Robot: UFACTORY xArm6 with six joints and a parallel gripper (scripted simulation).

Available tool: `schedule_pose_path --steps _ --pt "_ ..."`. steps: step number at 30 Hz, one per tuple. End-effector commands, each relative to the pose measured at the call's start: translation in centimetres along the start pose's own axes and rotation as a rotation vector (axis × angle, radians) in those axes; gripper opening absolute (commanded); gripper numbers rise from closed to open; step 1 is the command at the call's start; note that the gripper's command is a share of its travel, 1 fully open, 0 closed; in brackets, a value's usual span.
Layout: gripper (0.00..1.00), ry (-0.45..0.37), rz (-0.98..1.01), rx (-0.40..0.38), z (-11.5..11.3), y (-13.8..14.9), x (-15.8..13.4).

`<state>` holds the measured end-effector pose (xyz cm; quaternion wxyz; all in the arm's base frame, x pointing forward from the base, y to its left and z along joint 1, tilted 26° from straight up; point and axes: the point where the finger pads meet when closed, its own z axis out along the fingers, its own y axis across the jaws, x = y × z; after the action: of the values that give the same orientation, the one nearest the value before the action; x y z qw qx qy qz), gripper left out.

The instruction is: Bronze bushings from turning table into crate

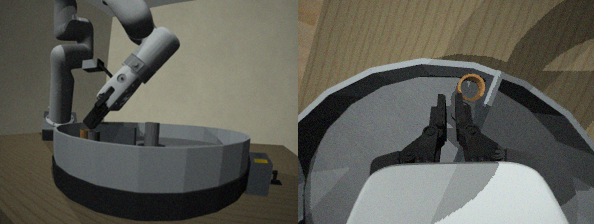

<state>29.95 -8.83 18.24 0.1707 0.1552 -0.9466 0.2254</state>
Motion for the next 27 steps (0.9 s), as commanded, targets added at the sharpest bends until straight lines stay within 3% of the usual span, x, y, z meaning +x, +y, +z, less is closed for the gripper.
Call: schedule_pose_path --steps 1,27 --pt "0.1 -0.003 0.001 0.001 0.07 -0.06 -0.2" --pt "0.1 -0.003 0.001 0.001 0.91 -0.07 -0.92"
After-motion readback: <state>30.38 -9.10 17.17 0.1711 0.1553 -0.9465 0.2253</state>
